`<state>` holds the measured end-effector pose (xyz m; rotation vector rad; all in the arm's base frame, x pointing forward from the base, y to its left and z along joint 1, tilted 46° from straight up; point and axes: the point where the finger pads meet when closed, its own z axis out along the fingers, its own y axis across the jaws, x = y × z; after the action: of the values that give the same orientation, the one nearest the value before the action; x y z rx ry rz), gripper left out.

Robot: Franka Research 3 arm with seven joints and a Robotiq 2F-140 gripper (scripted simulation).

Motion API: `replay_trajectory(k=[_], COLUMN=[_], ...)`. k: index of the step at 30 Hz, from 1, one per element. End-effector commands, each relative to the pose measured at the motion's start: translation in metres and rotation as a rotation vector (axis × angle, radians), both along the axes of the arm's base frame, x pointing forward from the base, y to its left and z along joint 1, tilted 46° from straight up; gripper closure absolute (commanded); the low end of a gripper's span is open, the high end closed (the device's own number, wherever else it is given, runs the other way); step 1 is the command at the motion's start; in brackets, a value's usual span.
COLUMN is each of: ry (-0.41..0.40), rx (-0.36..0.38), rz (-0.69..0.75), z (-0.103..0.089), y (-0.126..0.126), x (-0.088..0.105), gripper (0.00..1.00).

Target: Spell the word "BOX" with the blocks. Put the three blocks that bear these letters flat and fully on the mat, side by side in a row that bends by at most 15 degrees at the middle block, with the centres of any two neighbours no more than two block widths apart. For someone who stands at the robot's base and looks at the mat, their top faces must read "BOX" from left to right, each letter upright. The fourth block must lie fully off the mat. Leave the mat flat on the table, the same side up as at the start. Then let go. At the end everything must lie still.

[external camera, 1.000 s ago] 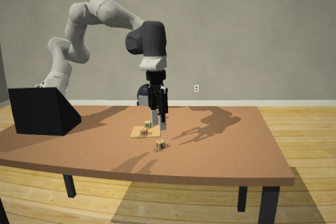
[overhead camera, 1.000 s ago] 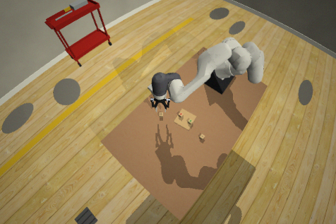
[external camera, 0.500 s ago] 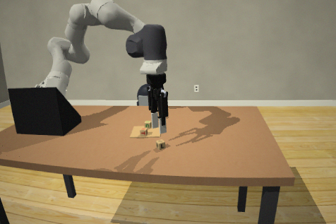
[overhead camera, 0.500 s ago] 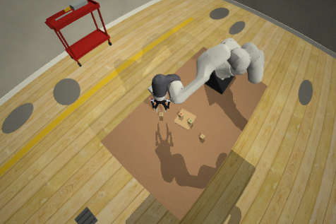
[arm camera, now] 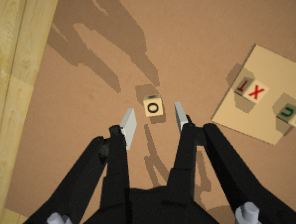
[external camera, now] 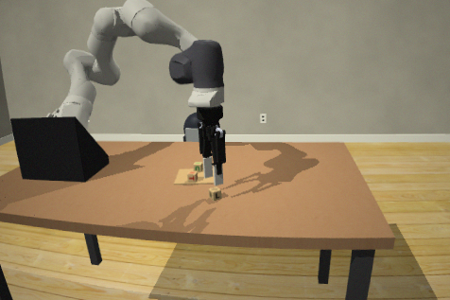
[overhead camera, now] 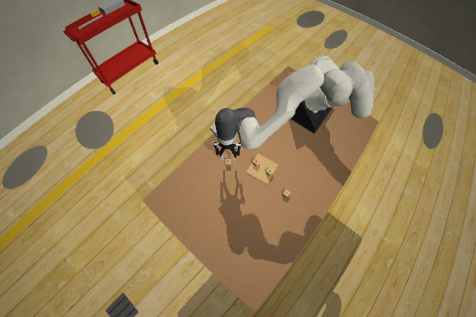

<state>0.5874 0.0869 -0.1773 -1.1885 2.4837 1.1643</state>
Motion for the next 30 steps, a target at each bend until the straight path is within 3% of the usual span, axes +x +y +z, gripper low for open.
replay_trajectory(k=[1, 30], ry=[-0.003, -0.003], rx=[-0.005, -0.005], rz=[-0.007, -0.007], z=[-0.0047, -0.0134], y=[0.0022, 0.0109], x=[0.0016, -0.0001], gripper=[0.6, 0.6])
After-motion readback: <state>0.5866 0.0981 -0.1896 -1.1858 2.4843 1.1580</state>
